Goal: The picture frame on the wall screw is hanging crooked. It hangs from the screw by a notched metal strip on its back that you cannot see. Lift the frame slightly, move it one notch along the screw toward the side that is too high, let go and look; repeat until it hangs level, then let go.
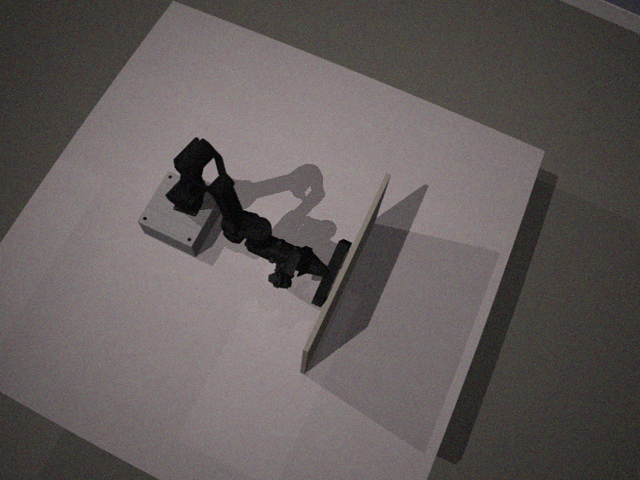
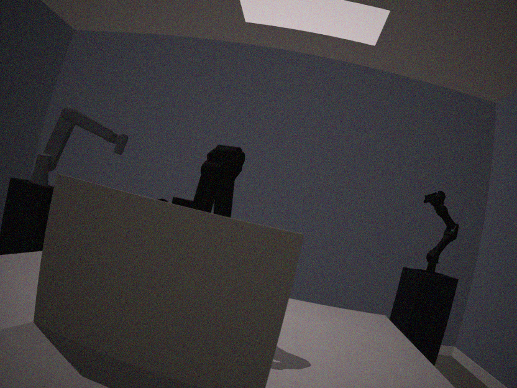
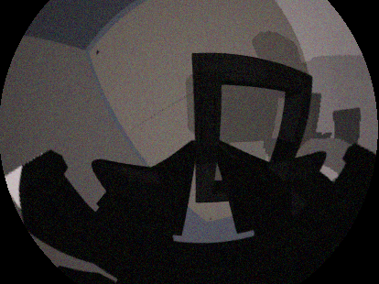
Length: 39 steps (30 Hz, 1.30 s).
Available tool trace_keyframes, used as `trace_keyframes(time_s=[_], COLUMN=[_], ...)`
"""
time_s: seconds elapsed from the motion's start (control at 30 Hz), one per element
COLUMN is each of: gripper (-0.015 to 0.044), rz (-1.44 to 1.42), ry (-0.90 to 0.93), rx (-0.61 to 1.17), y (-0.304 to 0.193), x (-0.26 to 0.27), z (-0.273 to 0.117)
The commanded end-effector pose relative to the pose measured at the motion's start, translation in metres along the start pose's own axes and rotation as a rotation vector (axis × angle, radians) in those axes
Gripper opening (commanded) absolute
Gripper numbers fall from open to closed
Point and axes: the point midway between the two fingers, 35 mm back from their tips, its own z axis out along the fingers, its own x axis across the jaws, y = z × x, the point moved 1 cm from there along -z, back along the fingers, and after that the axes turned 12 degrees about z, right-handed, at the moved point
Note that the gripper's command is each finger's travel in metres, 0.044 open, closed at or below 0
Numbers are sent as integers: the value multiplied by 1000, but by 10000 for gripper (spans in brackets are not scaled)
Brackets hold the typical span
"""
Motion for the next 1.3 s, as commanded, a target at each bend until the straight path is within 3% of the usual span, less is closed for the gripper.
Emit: trace_keyframes(time_s=[0.0, 1.27], gripper=[0, 0], rz=[-2, -2], ry=[14, 14], rx=[5, 5], y=[-2, -8], x=[4, 2], z=[1, 1])
